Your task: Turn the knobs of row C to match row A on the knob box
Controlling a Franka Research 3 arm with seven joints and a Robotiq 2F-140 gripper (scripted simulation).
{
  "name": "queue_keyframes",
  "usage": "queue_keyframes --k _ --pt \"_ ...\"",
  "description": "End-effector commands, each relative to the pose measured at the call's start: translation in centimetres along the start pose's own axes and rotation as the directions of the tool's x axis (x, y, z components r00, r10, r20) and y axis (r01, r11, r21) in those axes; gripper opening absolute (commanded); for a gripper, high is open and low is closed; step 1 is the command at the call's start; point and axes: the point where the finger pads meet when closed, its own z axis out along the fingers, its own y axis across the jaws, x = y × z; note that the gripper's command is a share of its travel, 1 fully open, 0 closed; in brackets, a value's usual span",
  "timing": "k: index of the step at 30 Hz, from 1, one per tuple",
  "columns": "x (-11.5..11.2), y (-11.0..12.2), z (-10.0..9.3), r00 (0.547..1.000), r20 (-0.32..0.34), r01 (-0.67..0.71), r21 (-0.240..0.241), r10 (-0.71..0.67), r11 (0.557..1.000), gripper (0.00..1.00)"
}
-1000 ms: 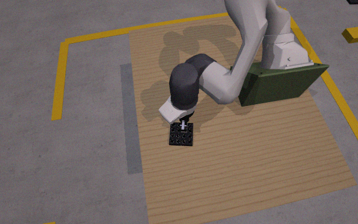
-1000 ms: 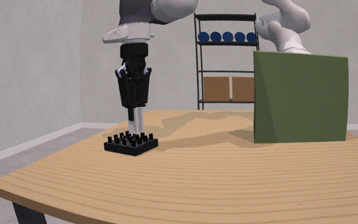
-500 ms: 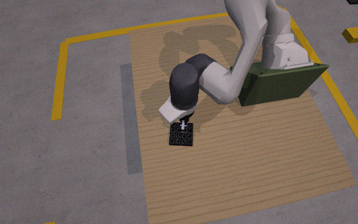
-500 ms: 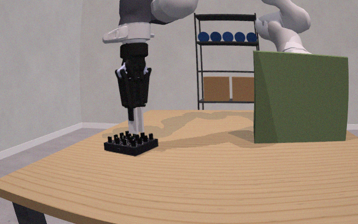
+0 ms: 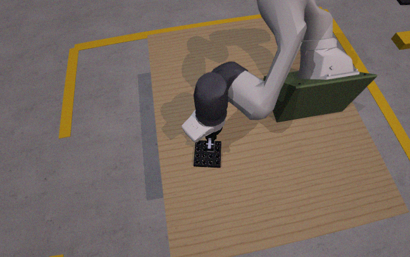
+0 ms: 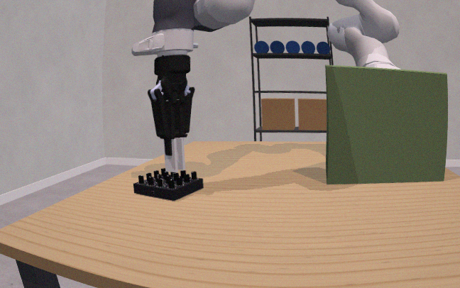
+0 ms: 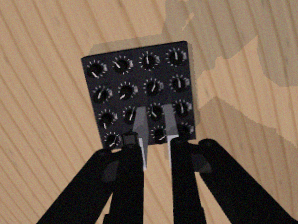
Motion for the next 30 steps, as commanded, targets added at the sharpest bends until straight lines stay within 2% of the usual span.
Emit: queue_keyframes --k 1,16,30 --pt "-0.02 -0.1 0.07 1.0 0.001 -0.005 0.003 0.005 1.0 0.12" --pt "-0.02 -0.1 0.15 1.0 0.001 -0.005 0.003 0.005 1.0 0.12" --pt "-0.02 -0.11 1.03 1.0 0.001 -0.005 0.003 0.005 1.0 0.12"
